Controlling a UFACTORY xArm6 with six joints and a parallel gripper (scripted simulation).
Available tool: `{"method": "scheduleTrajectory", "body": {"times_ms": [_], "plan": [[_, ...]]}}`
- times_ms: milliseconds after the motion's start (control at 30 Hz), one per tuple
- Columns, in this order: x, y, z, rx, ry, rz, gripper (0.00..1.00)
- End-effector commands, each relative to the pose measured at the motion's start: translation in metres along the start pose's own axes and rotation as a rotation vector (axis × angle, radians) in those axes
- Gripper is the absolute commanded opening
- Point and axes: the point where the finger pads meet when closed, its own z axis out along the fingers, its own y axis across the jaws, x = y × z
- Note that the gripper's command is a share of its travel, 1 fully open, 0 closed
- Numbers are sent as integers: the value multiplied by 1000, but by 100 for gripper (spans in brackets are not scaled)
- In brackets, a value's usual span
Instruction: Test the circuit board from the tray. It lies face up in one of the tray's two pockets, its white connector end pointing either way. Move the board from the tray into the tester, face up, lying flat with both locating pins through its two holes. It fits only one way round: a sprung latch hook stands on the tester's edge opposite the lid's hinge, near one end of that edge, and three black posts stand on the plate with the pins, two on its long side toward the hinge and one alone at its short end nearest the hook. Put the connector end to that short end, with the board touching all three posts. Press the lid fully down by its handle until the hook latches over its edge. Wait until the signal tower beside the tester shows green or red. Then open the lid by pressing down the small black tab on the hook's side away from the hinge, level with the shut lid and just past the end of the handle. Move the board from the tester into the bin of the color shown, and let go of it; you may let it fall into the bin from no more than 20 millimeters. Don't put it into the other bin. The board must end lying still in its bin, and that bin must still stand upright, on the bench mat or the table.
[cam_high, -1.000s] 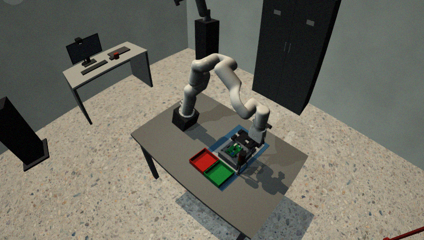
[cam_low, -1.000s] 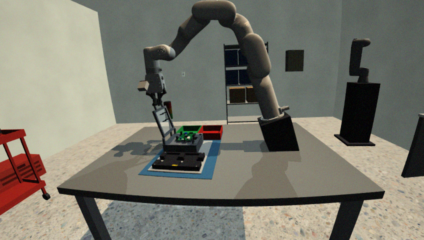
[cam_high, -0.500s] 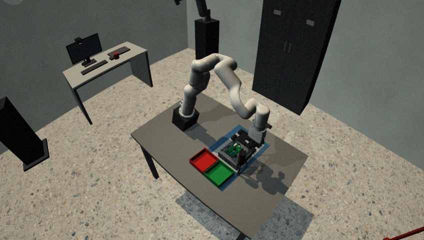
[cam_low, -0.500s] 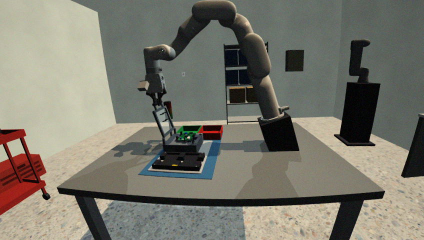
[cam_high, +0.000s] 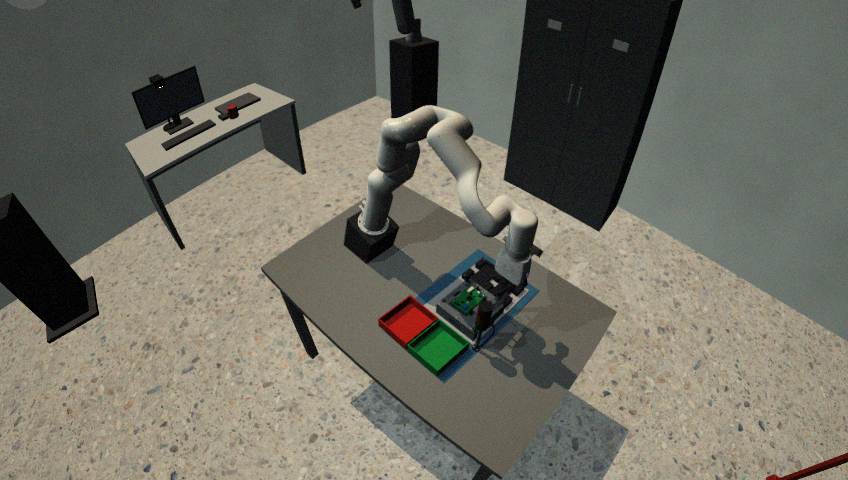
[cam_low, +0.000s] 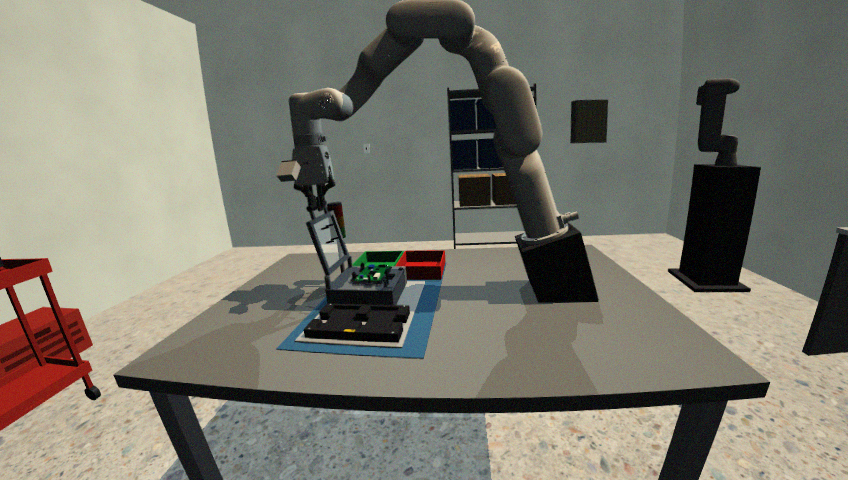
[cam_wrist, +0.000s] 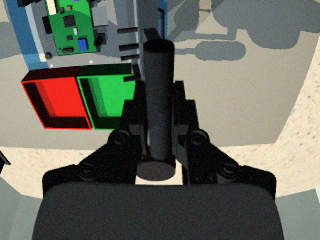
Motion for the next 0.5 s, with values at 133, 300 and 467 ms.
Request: {"method": "scheduleTrajectory", "body": {"times_ms": [133, 300, 467], "plan": [[0, -7, -3, -4, 0, 0, 0], [0, -11, -4, -4, 0, 0, 0], [0, -19, -5, -4, 0, 0, 0]]}}
